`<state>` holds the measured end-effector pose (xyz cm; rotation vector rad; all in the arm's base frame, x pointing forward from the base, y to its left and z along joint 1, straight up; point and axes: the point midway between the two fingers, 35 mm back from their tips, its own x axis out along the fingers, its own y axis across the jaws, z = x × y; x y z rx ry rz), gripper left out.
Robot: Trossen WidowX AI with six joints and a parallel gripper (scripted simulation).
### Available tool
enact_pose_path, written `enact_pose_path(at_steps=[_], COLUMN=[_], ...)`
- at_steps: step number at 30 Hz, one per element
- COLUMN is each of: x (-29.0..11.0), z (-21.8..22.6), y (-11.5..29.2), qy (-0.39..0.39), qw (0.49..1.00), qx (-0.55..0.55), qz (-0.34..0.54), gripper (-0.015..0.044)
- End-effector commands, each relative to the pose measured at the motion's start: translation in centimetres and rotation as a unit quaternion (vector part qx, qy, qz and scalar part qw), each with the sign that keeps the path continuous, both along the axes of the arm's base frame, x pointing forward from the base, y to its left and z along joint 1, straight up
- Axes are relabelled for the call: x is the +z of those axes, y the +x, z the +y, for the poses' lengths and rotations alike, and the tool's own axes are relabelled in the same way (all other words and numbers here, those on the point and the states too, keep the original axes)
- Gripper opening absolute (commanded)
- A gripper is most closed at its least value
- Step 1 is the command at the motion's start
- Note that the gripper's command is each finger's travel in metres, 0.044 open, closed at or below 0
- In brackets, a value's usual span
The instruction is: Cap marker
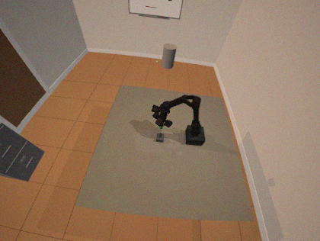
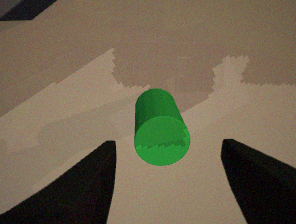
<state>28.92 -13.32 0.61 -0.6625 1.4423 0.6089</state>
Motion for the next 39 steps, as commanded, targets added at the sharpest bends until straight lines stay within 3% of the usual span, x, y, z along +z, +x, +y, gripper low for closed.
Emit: enact_pose_path(at_steps=[1, 27, 32, 39], x=[-1.0, -4.6, -4.6, -4.6], z=[0.0, 0.0, -0.1, -0.1], y=[-0.2, -0.2, -0.1, -0.1], qy=[0.000, 0.000, 0.000, 0.000], qw=[1.000, 1.000, 1.000, 1.000], qx=[-0.002, -0.002, -0.002, -0.002], qz=[0.006, 0.006, 0.006, 0.006], gripper=[0.0244, 0.0244, 0.0113, 0.0066])
